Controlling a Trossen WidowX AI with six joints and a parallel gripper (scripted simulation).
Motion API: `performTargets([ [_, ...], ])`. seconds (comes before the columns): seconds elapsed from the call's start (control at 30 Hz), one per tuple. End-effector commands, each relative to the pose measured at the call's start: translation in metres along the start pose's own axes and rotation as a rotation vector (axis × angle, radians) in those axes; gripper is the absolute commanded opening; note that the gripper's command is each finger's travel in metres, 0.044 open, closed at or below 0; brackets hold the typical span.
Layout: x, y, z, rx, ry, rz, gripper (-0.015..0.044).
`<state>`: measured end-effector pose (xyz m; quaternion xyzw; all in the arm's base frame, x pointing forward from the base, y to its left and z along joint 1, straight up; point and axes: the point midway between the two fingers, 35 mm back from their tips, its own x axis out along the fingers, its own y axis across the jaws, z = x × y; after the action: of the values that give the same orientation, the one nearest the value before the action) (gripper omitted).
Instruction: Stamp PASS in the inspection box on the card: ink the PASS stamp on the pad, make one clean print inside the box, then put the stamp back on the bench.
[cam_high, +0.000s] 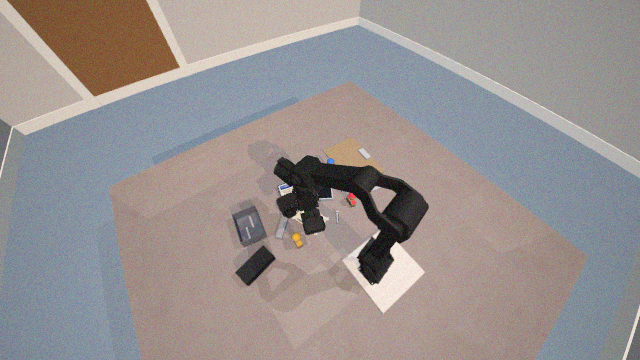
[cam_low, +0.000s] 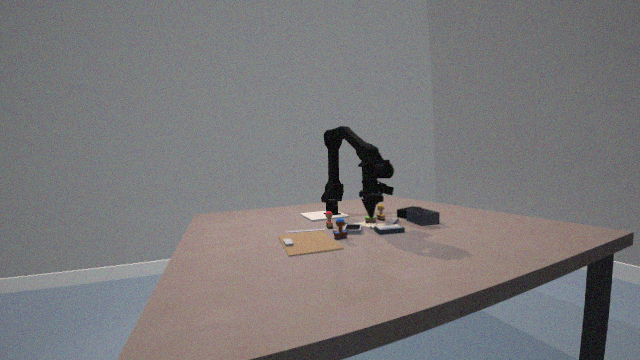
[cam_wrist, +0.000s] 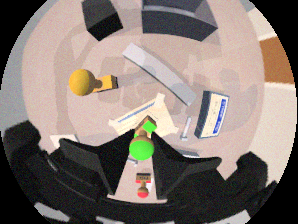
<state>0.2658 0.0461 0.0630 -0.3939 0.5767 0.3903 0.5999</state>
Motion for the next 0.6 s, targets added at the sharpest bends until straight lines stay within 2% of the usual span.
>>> performTargets([
  [0.0, -0.002, 0.0, 0.001, 0.001, -0.003, 0.001, 0.0],
  [0.57, -0.028, -0.002, 0.002, 0.001, -0.003, 0.001, 0.0],
])
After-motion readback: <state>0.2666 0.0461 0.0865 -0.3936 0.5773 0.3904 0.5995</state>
